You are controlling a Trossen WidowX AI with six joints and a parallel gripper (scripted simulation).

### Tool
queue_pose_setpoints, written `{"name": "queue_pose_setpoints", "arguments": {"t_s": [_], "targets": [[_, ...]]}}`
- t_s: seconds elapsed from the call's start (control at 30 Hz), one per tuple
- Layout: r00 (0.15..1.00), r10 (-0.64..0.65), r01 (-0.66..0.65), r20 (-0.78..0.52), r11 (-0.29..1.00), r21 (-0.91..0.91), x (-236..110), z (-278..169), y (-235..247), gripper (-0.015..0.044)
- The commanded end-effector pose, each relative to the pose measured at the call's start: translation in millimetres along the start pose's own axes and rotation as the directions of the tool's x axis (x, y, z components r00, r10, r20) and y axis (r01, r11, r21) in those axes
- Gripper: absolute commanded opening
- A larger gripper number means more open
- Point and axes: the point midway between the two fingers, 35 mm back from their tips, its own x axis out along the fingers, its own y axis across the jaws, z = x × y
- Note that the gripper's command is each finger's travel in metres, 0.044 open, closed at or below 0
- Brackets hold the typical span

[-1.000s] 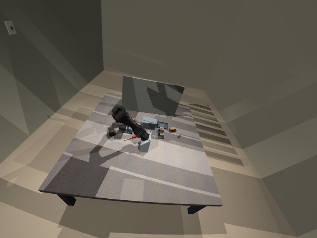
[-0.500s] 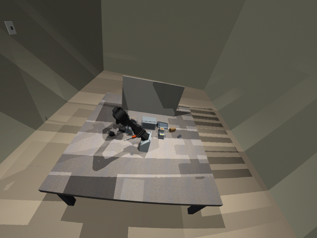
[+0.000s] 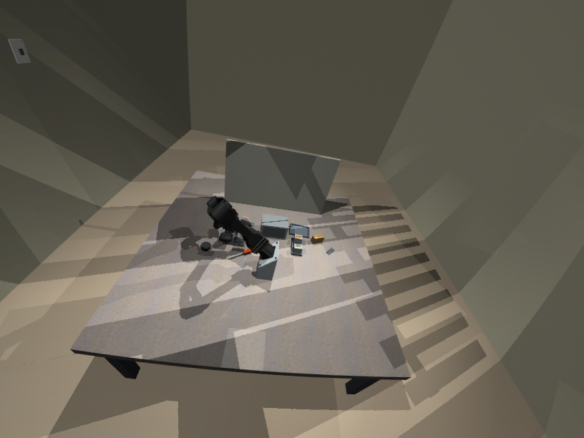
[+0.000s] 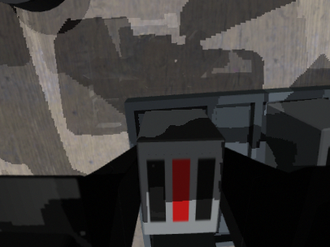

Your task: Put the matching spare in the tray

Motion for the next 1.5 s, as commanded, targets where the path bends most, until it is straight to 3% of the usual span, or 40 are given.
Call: {"name": "queue_pose_setpoints", "arguments": {"t_s": [0.0, 0.13, 0.43, 0.97, 1.23, 1.47], "targets": [[1.0, 0.0, 0.0, 0.0, 1.0, 0.0, -0.1, 0.1, -0.1, 0.0096], [1.0, 0.0, 0.0, 0.0, 1.0, 0.0, -0.1, 0.1, -0.1, 0.0], [1.0, 0.0, 0.0, -0.001, 1.0, -0.001, -2.9, -0.1, -0.8, 0.0], [1.0, -0.003, 0.003, -0.009, 1.0, 0.004, -76.1, -1.1, -1.0, 0.0], [1.0, -0.002, 0.002, -0.014, 1.0, 0.011, -78.9, -2.7, -1.0, 0.0], [1.0, -0.001, 0.001, -0.024, 1.0, 0.008, -107.4, -2.2, -3.1, 0.0]]}}
